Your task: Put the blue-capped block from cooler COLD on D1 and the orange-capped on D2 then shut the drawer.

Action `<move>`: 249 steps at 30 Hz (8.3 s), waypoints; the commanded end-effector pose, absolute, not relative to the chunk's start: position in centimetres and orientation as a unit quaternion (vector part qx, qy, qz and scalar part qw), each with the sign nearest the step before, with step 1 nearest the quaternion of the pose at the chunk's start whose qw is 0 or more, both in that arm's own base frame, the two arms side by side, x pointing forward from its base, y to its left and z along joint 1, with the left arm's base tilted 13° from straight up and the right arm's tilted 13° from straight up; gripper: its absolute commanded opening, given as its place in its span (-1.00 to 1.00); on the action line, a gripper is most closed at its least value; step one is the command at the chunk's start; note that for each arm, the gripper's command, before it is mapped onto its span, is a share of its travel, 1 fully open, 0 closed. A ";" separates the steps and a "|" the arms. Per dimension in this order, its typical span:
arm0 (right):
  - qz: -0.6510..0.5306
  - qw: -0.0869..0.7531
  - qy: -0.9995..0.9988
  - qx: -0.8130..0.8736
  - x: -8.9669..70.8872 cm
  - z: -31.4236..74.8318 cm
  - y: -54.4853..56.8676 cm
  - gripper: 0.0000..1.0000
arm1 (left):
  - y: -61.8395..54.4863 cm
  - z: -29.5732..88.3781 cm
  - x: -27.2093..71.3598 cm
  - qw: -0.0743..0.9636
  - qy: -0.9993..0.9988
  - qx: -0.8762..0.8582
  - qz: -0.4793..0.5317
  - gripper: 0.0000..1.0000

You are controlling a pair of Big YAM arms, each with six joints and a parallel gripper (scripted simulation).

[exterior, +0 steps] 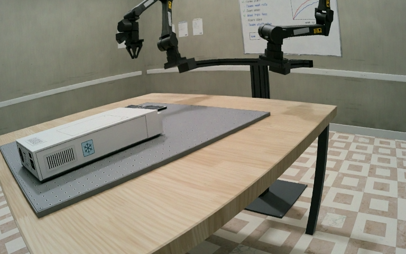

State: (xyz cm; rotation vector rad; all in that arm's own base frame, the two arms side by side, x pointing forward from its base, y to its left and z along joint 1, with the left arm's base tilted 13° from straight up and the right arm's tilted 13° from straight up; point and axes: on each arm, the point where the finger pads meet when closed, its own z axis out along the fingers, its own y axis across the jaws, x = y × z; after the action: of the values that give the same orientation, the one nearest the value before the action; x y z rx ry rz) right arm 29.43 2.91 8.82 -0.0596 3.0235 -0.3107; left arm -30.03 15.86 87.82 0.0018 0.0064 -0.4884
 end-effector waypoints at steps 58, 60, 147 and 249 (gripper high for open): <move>-0.165 0.073 0.873 -0.453 29.7 9.1 3.0 -0.44 | 14.8 88.6 -27.9 0.970 0.020 0.006 -0.243 -1.00; -0.168 0.073 0.860 -0.476 29.7 9.1 3.0 -0.44 | 14.8 88.6 -27.9 0.970 0.020 0.006 -0.243 -1.00; -0.196 0.065 0.641 -0.739 29.6 9.0 2.9 -0.44 | 14.8 88.6 -27.9 0.970 0.020 0.006 -0.243 -1.00; -0.193 0.073 0.643 -0.738 47.3 -3.2 28.5 -0.44 | 14.8 88.6 -27.9 0.970 0.020 0.006 -0.243 -1.00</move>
State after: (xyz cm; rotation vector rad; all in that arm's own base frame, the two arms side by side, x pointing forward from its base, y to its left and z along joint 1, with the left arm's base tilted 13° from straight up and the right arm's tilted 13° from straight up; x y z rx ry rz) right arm 44.76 25.27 -2.95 -2.2543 1.9344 -0.5746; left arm -30.03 15.86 87.82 0.0018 0.0064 -0.4884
